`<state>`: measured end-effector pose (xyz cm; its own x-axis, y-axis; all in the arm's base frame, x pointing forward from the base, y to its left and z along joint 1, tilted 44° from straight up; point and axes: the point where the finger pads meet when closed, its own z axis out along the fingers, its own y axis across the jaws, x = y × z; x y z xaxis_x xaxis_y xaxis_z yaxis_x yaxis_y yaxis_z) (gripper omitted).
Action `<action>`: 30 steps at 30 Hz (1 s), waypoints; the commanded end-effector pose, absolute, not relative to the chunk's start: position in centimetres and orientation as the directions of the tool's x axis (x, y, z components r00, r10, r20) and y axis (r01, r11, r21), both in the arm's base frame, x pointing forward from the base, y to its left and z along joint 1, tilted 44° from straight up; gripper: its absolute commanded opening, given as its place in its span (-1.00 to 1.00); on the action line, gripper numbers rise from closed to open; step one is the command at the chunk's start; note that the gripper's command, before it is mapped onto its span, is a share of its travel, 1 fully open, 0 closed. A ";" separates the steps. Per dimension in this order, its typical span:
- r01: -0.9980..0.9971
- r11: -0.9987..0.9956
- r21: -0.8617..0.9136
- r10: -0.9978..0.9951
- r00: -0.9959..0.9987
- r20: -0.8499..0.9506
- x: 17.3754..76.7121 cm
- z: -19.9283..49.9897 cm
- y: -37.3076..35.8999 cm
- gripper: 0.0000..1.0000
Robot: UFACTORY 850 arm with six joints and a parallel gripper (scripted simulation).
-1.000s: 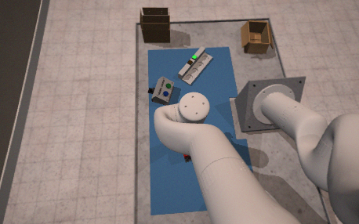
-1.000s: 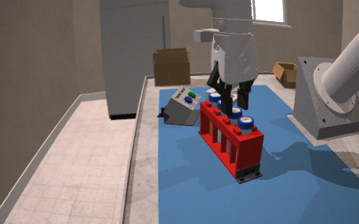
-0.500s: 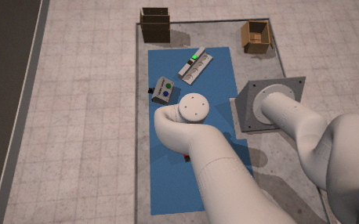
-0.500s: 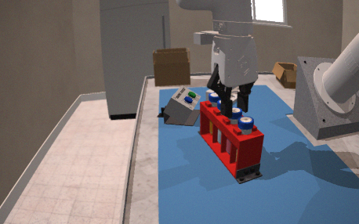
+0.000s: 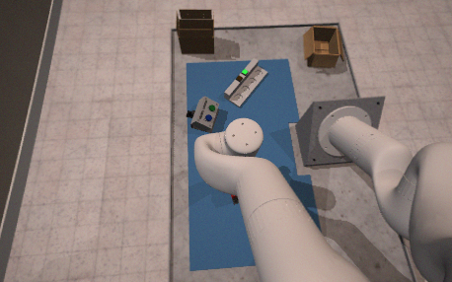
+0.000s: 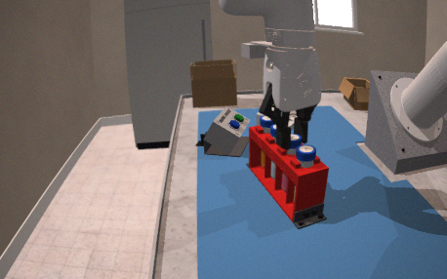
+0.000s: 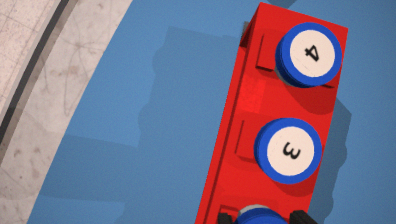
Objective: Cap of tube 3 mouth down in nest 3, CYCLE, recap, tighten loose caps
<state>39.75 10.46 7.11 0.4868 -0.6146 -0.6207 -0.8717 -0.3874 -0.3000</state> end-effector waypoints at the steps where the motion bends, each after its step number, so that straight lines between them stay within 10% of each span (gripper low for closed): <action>1: -0.872 -0.387 -0.301 -0.615 0.487 -0.620 39.8 7.1 10.4 -1.00; 30: -0.977 -0.188 -0.105 -0.702 0.208 -0.681 39.8 7.1 10.4 -1.00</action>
<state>39.74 10.47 7.09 0.2829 -0.6848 -0.6716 -0.9578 -0.2393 -0.1594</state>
